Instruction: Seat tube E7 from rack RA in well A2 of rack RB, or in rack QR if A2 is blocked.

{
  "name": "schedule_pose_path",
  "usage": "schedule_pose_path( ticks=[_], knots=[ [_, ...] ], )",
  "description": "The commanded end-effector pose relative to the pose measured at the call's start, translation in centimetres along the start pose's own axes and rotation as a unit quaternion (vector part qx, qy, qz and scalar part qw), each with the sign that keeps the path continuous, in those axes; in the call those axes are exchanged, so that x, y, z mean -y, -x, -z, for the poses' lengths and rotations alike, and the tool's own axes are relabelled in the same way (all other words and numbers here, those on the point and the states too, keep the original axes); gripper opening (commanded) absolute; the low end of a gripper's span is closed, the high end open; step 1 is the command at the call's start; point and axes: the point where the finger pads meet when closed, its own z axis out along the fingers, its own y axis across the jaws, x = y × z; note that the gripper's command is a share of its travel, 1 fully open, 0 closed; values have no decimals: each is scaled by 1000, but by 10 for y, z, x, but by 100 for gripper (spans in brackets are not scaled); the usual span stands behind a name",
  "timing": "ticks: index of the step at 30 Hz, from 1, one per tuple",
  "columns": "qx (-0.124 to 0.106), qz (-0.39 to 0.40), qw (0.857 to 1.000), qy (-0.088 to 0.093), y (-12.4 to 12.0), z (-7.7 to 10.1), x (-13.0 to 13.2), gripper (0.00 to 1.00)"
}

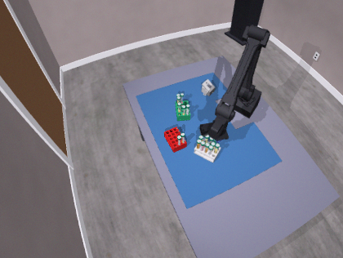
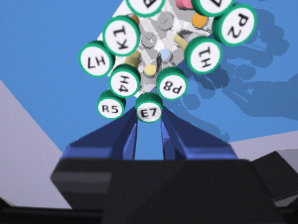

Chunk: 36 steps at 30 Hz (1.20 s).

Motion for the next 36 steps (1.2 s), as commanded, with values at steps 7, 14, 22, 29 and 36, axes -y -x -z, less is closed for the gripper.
schedule_pose_path(
  ticks=[7, 14, 22, 29, 36],
  knots=[
    [22, 0, 999, 25, 21, 9, -27, 0],
    [17, -1, 1000, 16, 15, 6, -15, 0],
    [17, -1, 1000, 16, 15, 6, -15, 24],
    [17, -1, 1000, 16, 15, 6, -15, 24],
    [17, -1, 1000, 16, 15, 6, -15, 30]
  ],
)
